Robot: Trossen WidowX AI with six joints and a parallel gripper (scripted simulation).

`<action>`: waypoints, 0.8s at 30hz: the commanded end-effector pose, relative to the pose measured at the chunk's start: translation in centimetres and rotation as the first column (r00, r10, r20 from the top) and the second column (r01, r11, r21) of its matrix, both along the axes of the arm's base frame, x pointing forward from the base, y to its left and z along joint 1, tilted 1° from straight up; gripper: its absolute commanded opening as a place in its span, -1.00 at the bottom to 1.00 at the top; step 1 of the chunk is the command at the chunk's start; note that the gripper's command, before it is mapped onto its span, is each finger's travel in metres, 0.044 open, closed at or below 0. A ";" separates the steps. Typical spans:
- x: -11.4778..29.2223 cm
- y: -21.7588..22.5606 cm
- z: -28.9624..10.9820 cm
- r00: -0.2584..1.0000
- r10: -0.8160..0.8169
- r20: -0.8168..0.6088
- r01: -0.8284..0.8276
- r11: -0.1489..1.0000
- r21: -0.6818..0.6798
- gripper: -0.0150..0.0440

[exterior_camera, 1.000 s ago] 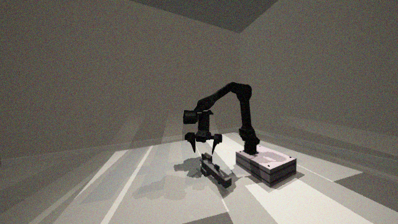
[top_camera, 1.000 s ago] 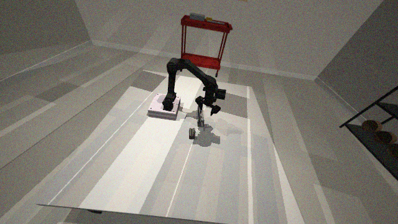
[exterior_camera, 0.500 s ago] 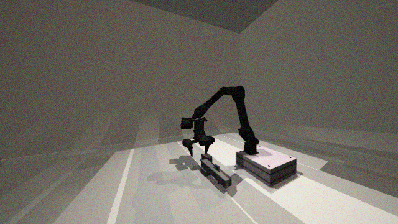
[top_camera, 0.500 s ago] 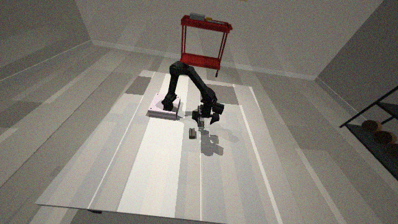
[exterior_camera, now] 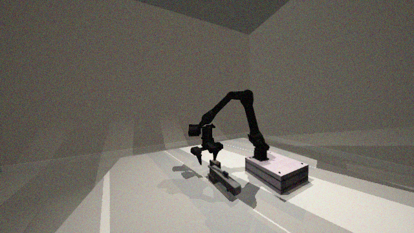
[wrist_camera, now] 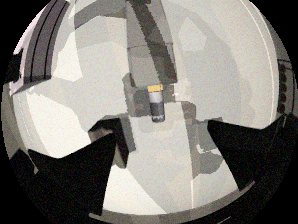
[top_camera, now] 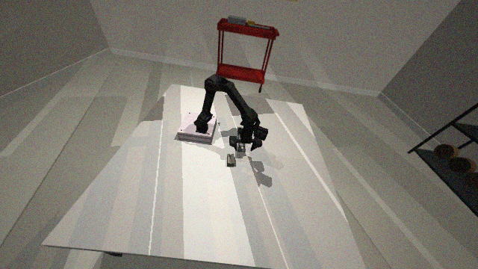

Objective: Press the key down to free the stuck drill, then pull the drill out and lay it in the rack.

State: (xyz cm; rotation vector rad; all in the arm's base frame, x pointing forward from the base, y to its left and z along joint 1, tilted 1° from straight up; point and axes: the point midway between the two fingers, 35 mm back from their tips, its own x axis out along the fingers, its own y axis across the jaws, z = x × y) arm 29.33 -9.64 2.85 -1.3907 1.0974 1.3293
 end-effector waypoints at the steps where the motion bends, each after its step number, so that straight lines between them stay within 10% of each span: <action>1: -0.1 0.0 -0.5 1.000 0.005 -0.009 -0.005 1.000 -0.001 1.00; 24: -0.2 0.9 -4.1 1.000 0.005 -0.009 -0.005 1.000 0.000 1.00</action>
